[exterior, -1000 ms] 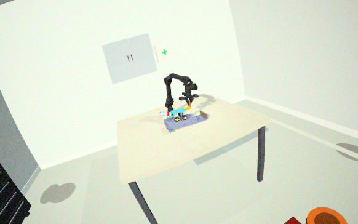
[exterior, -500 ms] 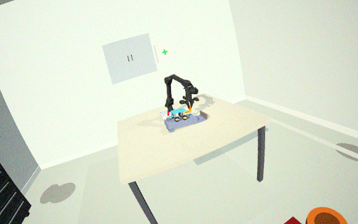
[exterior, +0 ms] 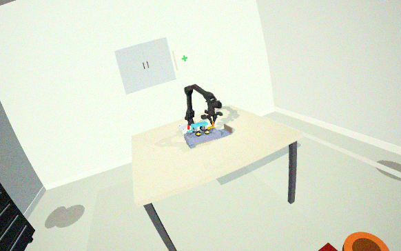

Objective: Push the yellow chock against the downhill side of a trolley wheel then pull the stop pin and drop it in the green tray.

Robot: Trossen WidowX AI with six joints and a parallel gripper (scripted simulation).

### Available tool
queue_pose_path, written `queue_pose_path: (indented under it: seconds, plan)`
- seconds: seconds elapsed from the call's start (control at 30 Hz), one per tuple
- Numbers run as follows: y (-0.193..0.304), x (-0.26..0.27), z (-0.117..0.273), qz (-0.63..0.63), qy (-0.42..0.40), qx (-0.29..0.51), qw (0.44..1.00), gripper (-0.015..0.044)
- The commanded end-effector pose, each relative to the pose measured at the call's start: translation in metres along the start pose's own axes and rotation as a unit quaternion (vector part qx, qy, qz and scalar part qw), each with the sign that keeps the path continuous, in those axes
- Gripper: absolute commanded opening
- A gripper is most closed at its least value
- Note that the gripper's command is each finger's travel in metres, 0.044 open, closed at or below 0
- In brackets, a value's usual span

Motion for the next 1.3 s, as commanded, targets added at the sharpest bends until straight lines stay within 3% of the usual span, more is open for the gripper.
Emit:
queue_pose_path:
  seconds: [0.0, 1.27]
  plan:
    - [0.000, 0.004, 0.000, 0.001, -0.002, 0.000, 1.000, 0.0000]
    - [-0.001, 0.027, 0.003, 0.001, 0.000, 0.001, 1.000, 0.0000]
Point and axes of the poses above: the point midway between the two fingers, 35 mm back from their tips, its own z axis back along the fingers, its own x axis across the jaws, y = z × x, the point moved 8 cm from there along z, back along the fingers, and after that the axes turned 6 degrees about z, right-handed, at the moved point
